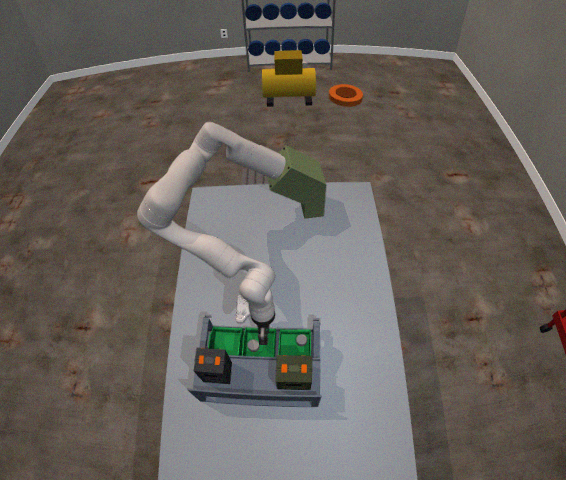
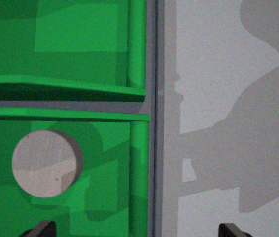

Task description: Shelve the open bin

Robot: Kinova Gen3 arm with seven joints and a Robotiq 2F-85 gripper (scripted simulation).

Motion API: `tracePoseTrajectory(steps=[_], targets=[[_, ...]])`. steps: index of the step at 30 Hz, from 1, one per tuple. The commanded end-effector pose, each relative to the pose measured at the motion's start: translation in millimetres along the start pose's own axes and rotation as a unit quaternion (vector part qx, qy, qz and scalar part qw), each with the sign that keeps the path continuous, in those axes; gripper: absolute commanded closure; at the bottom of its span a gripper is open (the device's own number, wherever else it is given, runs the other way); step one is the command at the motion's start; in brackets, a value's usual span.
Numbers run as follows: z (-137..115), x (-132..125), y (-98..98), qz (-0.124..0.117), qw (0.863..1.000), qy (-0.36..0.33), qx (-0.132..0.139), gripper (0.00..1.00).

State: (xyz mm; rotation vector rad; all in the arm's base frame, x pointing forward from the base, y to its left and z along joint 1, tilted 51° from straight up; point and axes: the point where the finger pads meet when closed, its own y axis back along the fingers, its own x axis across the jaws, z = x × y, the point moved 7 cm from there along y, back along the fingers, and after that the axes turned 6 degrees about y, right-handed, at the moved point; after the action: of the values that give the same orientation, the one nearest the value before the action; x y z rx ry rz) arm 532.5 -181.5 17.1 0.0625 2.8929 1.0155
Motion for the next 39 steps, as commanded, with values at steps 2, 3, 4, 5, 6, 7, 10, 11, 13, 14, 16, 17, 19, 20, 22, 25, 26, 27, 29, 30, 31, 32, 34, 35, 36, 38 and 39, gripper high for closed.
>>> tracePoseTrajectory(steps=[2, 3, 4, 5, 6, 7, 10, 11, 13, 14, 16, 17, 19, 20, 22, 25, 26, 27, 29, 30, 31, 32, 34, 35, 36, 38, 39], targets=[[0, -1, 1.1, -0.001, 1.000, 0.000, 0.000, 0.00], [0, -1, 1.1, -0.001, 1.000, 0.000, 0.000, 0.00], [0, -1, 1.1, -0.001, 1.000, 0.000, 0.000, 0.00], [0, -1, 1.1, -0.001, 1.000, 0.000, 0.000, 0.00], [0, -1, 1.1, -0.001, 1.000, 0.000, 0.000, 0.00], [0, -1, 1.1, -0.001, 1.000, 0.000, 0.000, 0.00], [0, -1, 1.1, -0.001, 1.000, 0.000, 0.000, 0.00], [0, -1, 1.1, -0.001, 1.000, 0.000, 0.000, 0.00], [0, -1, 1.1, -0.001, 1.000, 0.000, 0.000, 0.00], [0, -1, 1.1, -0.001, 1.000, 0.000, 0.000, 0.00], [0, -1, 1.1, -0.001, 1.000, 0.000, 0.000, 0.00], [0, -1, 1.1, -0.001, 1.000, 0.000, 0.000, 0.00], [0, -1, 1.1, -0.001, 1.000, 0.000, 0.000, 0.00], [0, -1, 1.1, -0.001, 1.000, 0.000, 0.000, 0.00], [0, -1, 1.1, -0.001, 1.000, 0.000, 0.000, 0.00], [0, -1, 1.1, -0.001, 1.000, 0.000, 0.000, 0.00], [0, -1, 1.1, -0.001, 1.000, 0.000, 0.000, 0.00], [0, -1, 1.1, -0.001, 1.000, 0.000, 0.000, 0.00], [0, -1, 1.1, -0.001, 1.000, 0.000, 0.000, 0.00], [0, -1, 1.1, -0.001, 1.000, 0.000, 0.000, 0.00], [0, -1, 1.1, -0.001, 1.000, 0.000, 0.000, 0.00], [0, -1, 1.1, -0.001, 1.000, 0.000, 0.000, 0.00], [0, -1, 9.1, -0.001, 1.000, 0.000, 0.000, 0.00], [0, -1, 17.1, -0.001, 1.000, 0.000, 0.000, 0.00], [0, -1, 25.1, -0.001, 1.000, 0.000, 0.000, 0.00], [0, 0, 41.1, -0.002, 1.000, 0.000, -0.001, 0.00], [0, 0, 41.1, -0.002, 1.000, 0.000, -0.001, 0.00]])
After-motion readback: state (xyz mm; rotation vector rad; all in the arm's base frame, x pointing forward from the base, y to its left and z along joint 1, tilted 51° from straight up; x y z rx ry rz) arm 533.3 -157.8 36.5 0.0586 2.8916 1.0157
